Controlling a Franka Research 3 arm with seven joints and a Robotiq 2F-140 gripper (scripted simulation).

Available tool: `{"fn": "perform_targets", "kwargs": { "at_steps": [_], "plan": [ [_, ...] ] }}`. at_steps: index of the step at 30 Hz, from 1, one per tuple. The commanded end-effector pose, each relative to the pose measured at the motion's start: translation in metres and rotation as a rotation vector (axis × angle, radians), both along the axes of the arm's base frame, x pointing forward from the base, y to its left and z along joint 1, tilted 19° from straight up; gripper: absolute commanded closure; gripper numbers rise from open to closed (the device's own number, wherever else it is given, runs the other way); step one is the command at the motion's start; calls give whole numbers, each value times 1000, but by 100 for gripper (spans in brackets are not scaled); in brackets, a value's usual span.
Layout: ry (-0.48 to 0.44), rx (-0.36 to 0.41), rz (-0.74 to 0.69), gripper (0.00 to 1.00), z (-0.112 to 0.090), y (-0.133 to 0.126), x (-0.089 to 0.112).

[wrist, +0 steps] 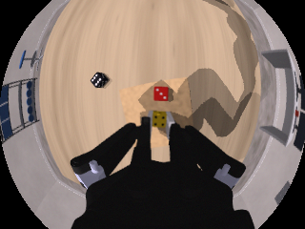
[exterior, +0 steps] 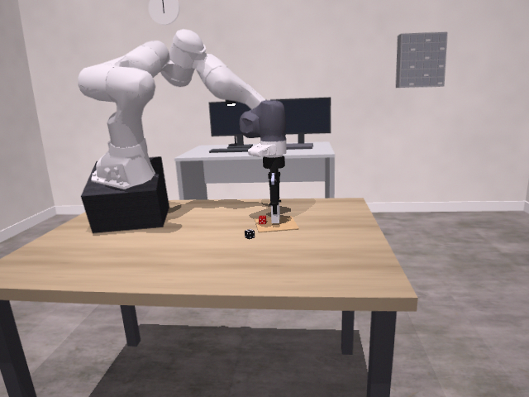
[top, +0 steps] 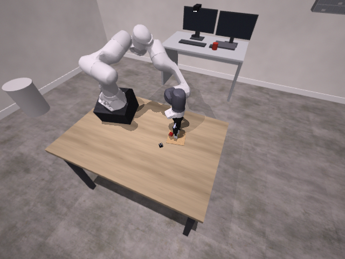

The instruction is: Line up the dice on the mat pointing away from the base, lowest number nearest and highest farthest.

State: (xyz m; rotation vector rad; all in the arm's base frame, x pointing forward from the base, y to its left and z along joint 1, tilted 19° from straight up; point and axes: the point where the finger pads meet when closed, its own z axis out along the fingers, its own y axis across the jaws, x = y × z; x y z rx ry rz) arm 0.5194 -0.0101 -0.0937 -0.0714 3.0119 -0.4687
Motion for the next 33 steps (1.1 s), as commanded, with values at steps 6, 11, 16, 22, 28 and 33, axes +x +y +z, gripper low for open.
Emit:
{"fn": "perform_targets", "kwargs": {
  "at_steps": [6,11,16,22,28,33],
  "plan": [
    [-1,-2,5,87,-3,-2,1],
    [-1,-2,5,87,-4,-2,1],
    [-1,-2,5,87,-4,-2,1],
    [-1,-2,5,87,-4,-2,1],
    [-1,-2,5,87,-4,-2,1],
    [-1,-2,5,87,-4,-2,1]
  ]
}}
